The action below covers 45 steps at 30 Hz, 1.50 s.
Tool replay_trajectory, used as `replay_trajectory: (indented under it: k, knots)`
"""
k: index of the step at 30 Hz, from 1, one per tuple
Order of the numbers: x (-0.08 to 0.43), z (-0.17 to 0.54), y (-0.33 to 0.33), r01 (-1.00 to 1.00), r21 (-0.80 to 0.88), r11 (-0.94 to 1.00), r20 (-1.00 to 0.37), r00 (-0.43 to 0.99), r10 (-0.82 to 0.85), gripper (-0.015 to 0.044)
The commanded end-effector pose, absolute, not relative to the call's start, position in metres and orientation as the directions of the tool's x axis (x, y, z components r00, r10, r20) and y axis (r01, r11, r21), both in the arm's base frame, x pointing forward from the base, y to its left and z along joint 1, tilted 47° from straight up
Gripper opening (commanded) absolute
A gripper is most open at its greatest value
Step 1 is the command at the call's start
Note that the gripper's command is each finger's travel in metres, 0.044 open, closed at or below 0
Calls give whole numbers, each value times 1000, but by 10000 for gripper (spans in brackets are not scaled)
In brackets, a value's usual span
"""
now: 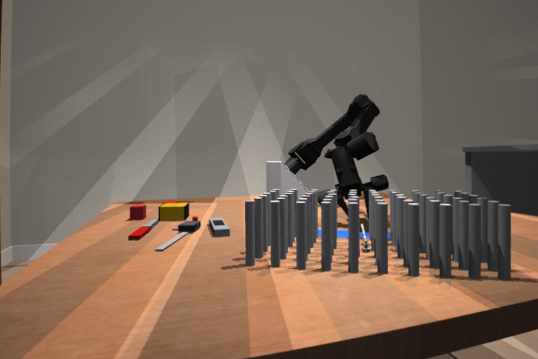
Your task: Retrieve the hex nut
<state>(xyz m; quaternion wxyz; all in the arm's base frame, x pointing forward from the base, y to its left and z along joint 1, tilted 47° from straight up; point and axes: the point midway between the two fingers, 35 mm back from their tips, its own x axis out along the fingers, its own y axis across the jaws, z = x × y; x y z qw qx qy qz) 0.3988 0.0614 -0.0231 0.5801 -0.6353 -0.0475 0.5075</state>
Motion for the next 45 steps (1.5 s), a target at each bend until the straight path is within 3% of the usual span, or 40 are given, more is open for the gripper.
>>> replay_trajectory:
  k: [1,45]
  knots:
    - [395,-22,62,-533,-784,-319,-591,482,647,0]
    - [372,-12,74,-534,-783,-319,-591,481,647,0]
